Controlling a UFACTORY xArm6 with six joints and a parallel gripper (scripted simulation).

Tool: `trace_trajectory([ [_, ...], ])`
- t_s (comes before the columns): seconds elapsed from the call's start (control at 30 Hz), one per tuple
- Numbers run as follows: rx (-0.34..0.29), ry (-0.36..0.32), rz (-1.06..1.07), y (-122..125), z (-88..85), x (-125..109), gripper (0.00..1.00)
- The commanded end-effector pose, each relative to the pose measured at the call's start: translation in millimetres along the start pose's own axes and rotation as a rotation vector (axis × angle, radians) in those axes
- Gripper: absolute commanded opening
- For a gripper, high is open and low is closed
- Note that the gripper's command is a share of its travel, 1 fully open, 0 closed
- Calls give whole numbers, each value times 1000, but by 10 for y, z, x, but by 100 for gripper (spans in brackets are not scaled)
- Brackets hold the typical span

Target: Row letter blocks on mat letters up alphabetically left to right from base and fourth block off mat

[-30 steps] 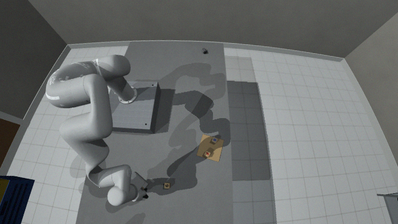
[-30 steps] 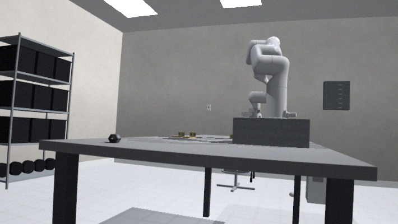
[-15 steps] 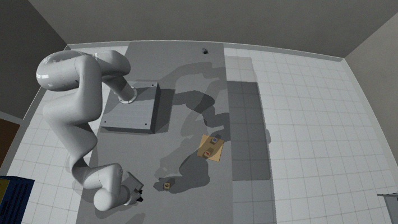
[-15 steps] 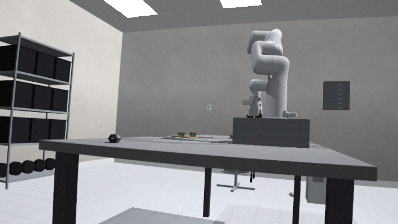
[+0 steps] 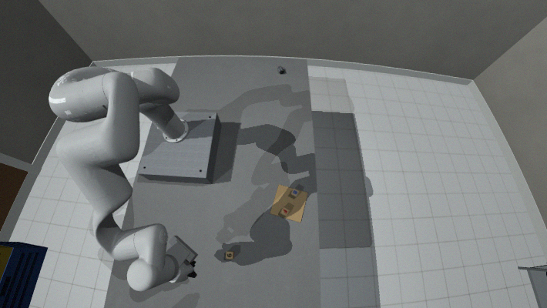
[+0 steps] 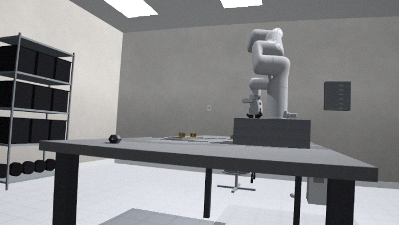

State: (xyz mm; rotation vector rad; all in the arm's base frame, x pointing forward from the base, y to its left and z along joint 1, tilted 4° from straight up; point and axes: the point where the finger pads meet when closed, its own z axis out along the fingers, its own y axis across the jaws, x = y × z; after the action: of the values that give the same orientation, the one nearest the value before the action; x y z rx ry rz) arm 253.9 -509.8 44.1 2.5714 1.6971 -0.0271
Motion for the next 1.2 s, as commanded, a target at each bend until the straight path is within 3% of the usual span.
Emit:
trace_trajectory([
  [0.0, -3, 0, -13, 410, -16, 405, 28],
  [0.3, -2, 3, -34, 1087, -16, 1380, 28],
  [0.37, -2, 3, -34, 1087, -16, 1380, 28],
  [0.4, -2, 3, -41, 1267, -19, 1736, 28],
  [0.6, -2, 3, -54, 1536, -28, 2433, 28],
  [0.87, -3, 1, -72, 1768, -50, 3513, 28],
  [0.93, -3, 1, -72, 1768, -50, 3513, 28],
  [1.0, -5, 0, -80, 1806, -62, 4000, 28],
  [1.1, -5, 0, -83, 1810, -67, 4209, 28],
  [1.17, -5, 0, -83, 1810, -68, 4217, 28],
])
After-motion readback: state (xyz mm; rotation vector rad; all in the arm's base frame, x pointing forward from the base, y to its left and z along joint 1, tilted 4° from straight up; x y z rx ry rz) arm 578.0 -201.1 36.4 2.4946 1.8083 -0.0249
